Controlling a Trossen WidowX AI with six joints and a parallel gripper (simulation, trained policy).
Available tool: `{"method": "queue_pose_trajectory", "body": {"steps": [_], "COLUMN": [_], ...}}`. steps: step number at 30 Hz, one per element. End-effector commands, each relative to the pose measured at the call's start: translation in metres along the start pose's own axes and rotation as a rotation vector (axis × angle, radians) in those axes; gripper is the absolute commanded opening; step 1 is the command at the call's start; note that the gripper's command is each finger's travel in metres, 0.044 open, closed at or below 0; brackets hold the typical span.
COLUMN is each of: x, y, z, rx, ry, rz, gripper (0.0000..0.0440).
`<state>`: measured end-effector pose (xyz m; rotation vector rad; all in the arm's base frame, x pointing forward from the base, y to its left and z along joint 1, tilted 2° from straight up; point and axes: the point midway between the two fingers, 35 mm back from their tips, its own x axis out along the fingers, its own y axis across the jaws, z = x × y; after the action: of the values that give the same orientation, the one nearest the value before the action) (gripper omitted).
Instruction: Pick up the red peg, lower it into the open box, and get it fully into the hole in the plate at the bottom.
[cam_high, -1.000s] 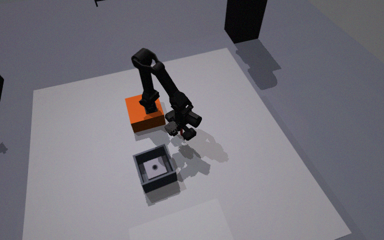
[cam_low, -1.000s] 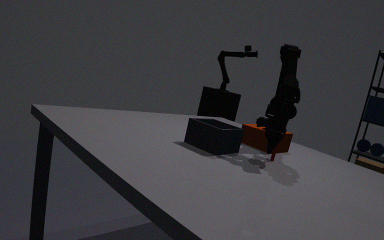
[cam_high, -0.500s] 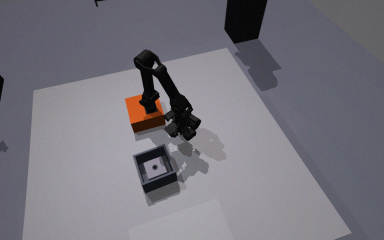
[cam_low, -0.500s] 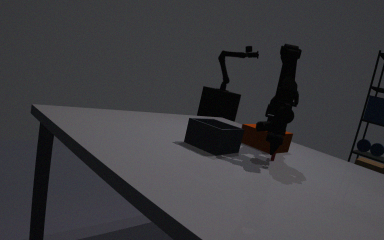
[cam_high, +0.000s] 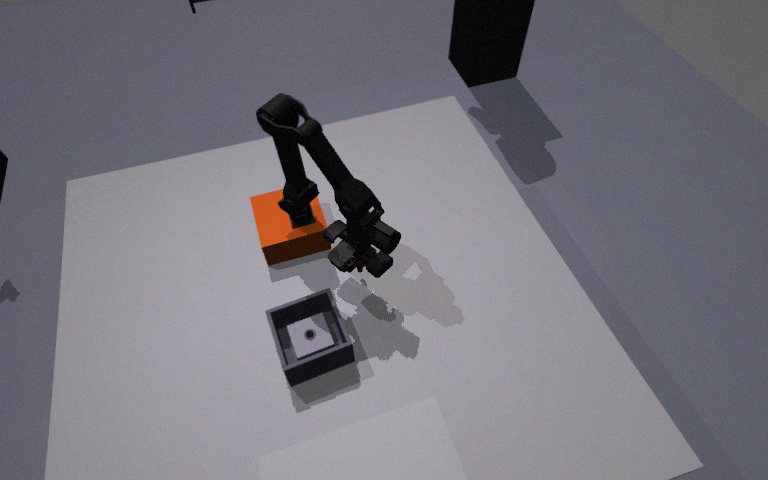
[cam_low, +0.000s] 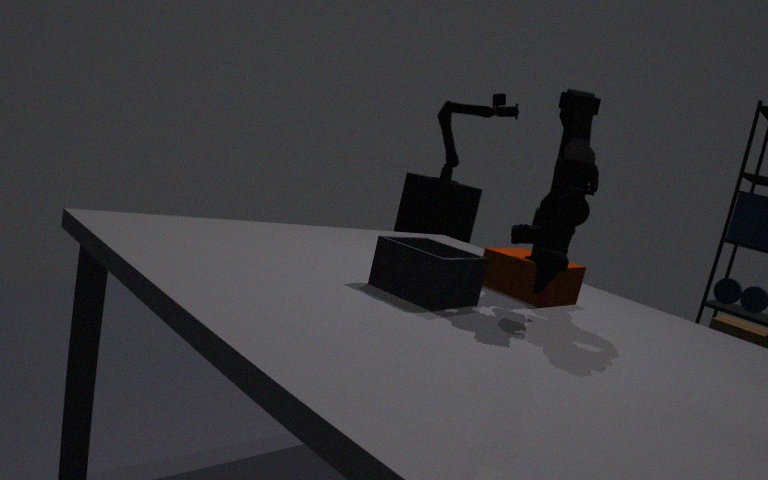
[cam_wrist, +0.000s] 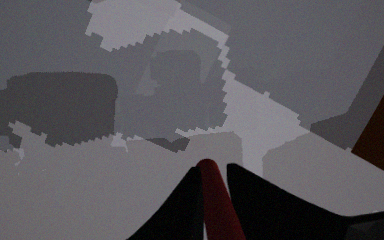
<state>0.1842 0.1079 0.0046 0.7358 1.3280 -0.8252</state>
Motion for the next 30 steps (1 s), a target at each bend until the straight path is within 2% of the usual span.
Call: {"method": "queue_pose_trajectory", "body": {"steps": [1, 21, 30], "x": [-0.015, -0.082, -0.092], "y": [0.008, 0.039, 0.043], "z": [0.009, 0.070, 0.110], "rx": [-0.029, -0.107, -0.074], "ry": [-0.034, -0.167, -0.190], "rz": [0.037, 0.118, 0.113], "gripper": [0.0000, 0.0000, 0.0000]}}
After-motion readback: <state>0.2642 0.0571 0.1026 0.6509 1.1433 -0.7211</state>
